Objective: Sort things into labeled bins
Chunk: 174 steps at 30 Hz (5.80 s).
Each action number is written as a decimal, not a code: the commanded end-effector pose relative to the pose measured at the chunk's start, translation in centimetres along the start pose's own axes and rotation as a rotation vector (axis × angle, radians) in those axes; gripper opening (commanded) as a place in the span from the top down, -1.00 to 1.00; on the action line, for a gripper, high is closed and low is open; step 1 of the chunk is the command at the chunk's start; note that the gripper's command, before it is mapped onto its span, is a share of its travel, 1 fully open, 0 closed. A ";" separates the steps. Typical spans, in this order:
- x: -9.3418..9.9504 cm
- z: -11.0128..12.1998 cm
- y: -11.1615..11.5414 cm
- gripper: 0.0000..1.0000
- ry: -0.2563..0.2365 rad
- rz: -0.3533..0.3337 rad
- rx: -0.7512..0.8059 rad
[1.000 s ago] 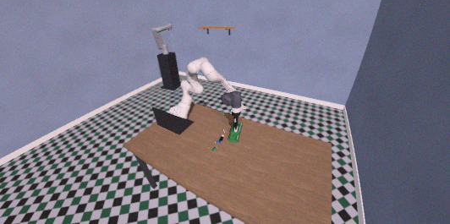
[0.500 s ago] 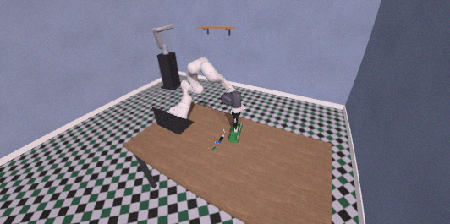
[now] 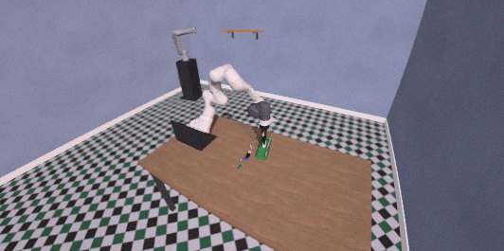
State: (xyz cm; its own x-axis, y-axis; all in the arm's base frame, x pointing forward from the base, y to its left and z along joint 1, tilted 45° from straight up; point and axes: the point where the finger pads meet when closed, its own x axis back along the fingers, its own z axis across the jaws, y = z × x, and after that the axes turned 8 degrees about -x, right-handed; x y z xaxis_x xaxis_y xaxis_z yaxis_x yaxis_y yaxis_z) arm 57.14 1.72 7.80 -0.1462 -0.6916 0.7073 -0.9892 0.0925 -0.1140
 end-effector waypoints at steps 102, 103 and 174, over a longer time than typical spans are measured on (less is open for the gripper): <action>-0.6 -8.5 0.5 0.89 -0.002 -0.003 -0.004; -0.6 -8.5 0.5 0.89 -0.002 -0.003 -0.004; 5.3 -8.5 0.5 0.89 -0.002 -0.003 -0.004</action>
State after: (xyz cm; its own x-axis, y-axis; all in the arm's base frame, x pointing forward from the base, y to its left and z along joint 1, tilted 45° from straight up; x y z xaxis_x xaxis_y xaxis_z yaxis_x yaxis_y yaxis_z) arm 56.07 4.07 17.25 -0.1544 -0.6903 0.7068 -0.9880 0.1000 -0.1181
